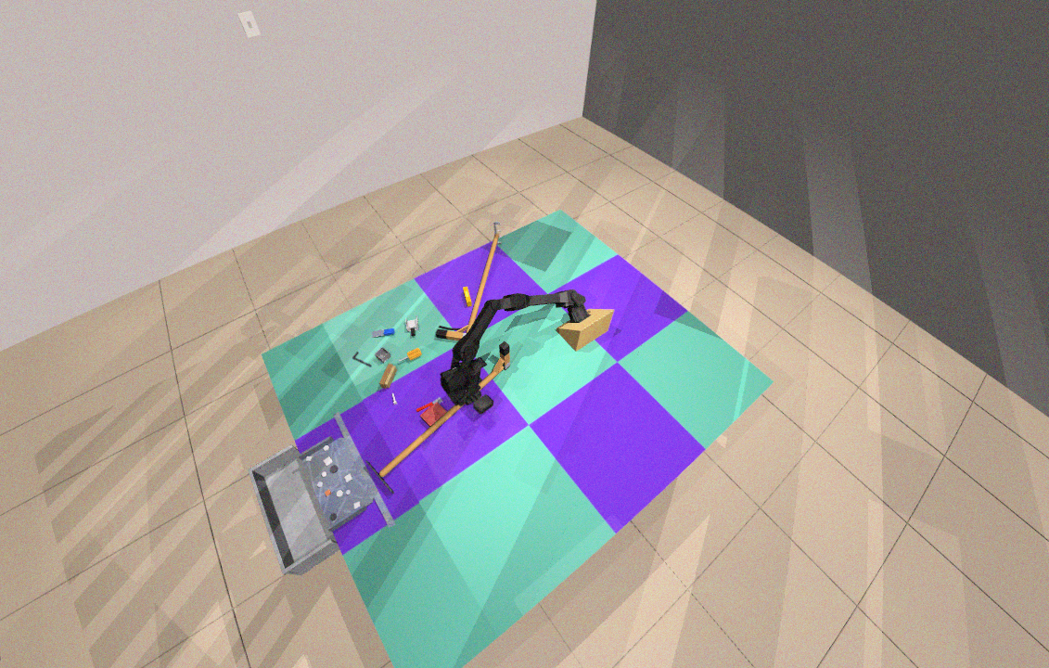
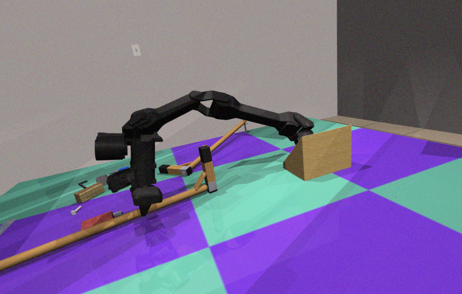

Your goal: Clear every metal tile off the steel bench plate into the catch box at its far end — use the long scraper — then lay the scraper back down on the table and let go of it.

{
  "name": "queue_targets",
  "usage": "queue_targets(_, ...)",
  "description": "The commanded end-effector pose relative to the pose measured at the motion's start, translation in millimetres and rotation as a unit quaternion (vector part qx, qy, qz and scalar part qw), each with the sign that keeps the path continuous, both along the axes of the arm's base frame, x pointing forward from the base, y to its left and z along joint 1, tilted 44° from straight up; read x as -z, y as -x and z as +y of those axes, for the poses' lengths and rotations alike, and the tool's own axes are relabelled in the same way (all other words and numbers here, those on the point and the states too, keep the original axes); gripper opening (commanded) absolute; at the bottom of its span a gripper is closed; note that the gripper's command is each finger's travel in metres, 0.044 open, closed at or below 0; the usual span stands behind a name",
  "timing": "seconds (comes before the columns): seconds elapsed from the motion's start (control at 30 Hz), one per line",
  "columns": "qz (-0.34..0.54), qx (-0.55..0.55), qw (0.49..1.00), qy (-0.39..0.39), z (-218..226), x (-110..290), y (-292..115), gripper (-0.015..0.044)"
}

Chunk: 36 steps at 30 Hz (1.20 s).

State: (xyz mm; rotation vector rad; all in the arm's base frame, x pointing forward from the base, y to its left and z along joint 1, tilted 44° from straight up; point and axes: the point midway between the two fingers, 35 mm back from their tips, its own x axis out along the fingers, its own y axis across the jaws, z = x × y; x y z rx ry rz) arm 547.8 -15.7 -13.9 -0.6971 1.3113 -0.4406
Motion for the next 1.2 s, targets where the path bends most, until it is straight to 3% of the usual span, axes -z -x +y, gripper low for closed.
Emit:
queue_targets(0.0, -0.003, 0.008, 1.0, 0.005, -13, -5, -2, 0.0)
queue_targets(0.4, -0.016, 0.0, 1.0, -0.003, 18, -23, 0, 0.0)
queue_targets(1.17, -0.014, -0.003, 1.0, -0.004, 20, -22, 0, 0.0)
